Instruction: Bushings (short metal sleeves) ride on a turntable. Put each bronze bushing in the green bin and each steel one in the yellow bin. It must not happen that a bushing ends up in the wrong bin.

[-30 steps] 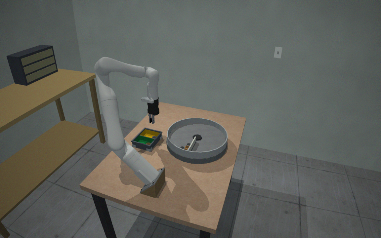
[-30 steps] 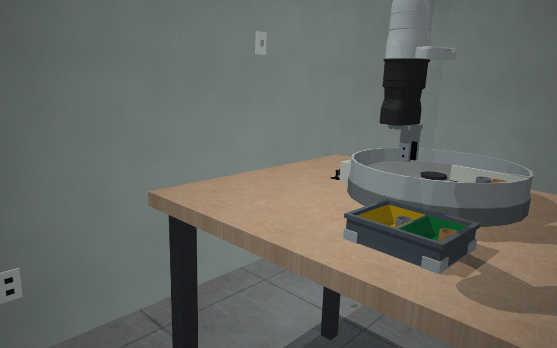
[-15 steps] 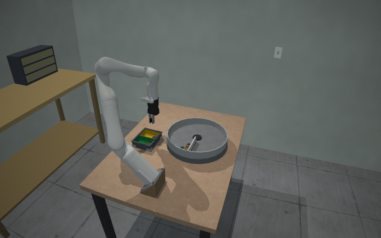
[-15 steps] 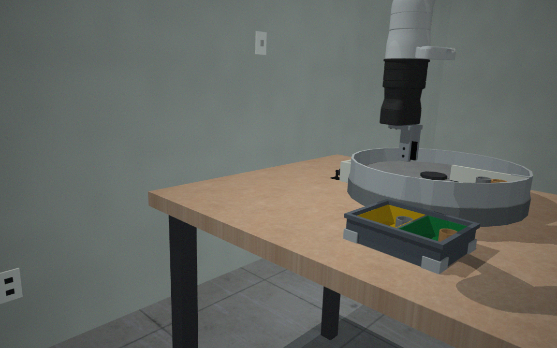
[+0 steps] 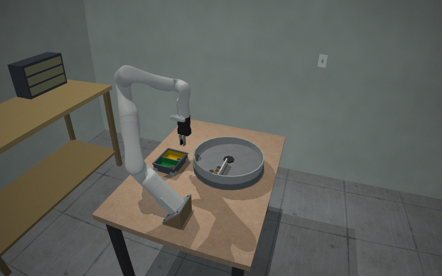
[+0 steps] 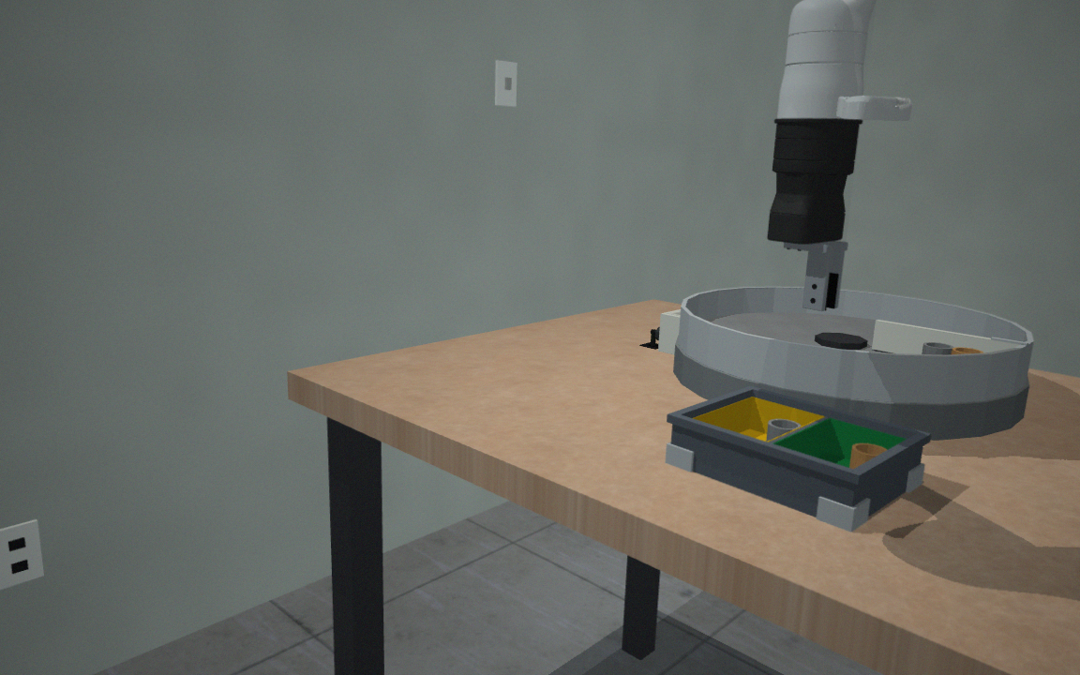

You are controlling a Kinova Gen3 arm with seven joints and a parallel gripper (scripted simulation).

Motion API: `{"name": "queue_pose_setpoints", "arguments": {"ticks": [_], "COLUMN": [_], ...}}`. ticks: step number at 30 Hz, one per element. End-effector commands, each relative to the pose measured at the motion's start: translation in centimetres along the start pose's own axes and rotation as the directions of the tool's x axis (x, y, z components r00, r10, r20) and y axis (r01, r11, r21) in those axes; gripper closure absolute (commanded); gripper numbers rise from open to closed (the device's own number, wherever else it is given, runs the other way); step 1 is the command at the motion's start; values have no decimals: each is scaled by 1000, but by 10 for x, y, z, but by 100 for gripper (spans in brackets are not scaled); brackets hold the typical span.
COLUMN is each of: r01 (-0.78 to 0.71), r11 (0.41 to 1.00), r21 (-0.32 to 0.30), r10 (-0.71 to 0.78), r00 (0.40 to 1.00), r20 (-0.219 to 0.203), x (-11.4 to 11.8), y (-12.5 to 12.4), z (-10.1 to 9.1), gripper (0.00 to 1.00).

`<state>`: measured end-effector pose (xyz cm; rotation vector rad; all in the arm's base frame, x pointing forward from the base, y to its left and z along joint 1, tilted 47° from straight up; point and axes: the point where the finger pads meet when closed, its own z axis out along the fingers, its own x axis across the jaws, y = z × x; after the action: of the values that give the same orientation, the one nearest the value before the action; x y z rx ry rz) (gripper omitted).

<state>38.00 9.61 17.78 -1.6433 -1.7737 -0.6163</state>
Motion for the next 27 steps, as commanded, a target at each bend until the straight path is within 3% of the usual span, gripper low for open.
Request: {"name": "queue_pose_setpoints", "arguments": {"ticks": [1, 6, 11, 16, 19, 24, 27], "r01": [-23, -23, -23, -23, -23, -23, -23], "r11": [1000, 1000, 1000, 1000, 1000, 1000, 1000], "r21": [3, 3, 3, 3, 3, 2, 2], "r10": [23, 23, 23, 23, 23, 23, 23], "r00": [1000, 1000, 1000, 1000, 1000, 1000, 1000], "r20": [-14, -14, -14, -14, -14, -14, -14], "x": [-9, -66, -66, -122, -122, -178, -178], "y": [0, -4, -4, -8, -8, -12, -12], "z": [2, 7, 7, 12, 12, 17, 17], "gripper": [60, 60, 60, 60, 60, 60, 60]}}
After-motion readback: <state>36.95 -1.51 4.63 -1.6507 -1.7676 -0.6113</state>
